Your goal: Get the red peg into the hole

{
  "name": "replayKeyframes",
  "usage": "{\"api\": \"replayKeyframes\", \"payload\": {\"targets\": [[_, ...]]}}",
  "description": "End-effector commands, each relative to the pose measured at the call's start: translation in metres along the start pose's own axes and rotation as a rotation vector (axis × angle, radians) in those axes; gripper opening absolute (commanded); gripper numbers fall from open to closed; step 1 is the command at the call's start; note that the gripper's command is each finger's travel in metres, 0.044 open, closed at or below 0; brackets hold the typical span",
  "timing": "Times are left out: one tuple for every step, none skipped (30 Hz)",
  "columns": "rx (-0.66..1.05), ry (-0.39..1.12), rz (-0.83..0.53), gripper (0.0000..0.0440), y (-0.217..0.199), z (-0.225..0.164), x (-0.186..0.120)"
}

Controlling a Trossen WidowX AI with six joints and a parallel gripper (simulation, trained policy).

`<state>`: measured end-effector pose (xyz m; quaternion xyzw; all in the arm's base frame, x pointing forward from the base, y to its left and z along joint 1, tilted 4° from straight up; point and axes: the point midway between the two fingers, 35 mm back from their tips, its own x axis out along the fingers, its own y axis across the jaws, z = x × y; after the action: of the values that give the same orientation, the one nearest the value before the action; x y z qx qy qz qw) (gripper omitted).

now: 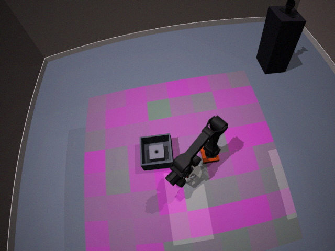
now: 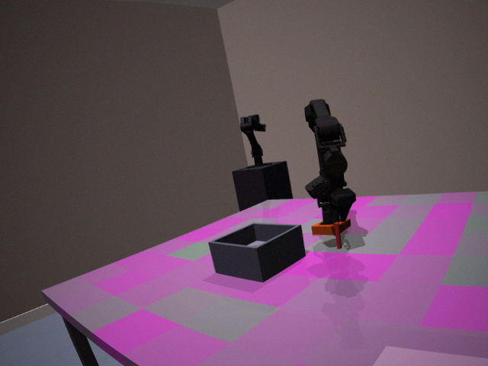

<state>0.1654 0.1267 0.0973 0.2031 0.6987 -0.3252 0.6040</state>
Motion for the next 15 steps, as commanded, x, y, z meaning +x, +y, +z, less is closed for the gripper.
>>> {"api": "replayKeyframes", "payload": {"targets": [[0.012, -0.041, -0.008, 0.0440, 0.003, 0.000, 0.020], [0.011, -0.050, -0.005, 0.0439, 0.004, 0.000, 0.025], [0.010, -0.060, -0.001, 0.0439, 0.006, 0.000, 0.030], [0.009, -0.069, 0.004, 0.0439, 0.007, 0.000, 0.034], [0.007, -0.079, 0.009, 0.0438, 0.009, 0.001, 0.039], [0.005, -0.088, 0.015, 0.0438, 0.011, 0.001, 0.044], [0.002, -0.097, 0.021, 0.0437, 0.012, 0.002, 0.048], [-0.001, -0.105, 0.027, 0.0437, 0.014, 0.002, 0.052], [-0.004, -0.112, 0.032, 0.0436, 0.015, 0.003, 0.056], [-0.007, -0.119, 0.038, 0.0436, 0.016, 0.004, 0.060], [-0.011, -0.126, 0.042, 0.0435, 0.017, 0.004, 0.063], [-0.016, -0.131, 0.045, 0.0433, 0.018, 0.005, 0.066], [-0.021, -0.135, 0.046, 0.0428, 0.018, 0.006, 0.069], [-0.026, -0.138, 0.045, 0.0416, 0.019, 0.007, 0.072], [-0.031, -0.139, 0.043, 0.0397, 0.019, 0.007, 0.075]]}}
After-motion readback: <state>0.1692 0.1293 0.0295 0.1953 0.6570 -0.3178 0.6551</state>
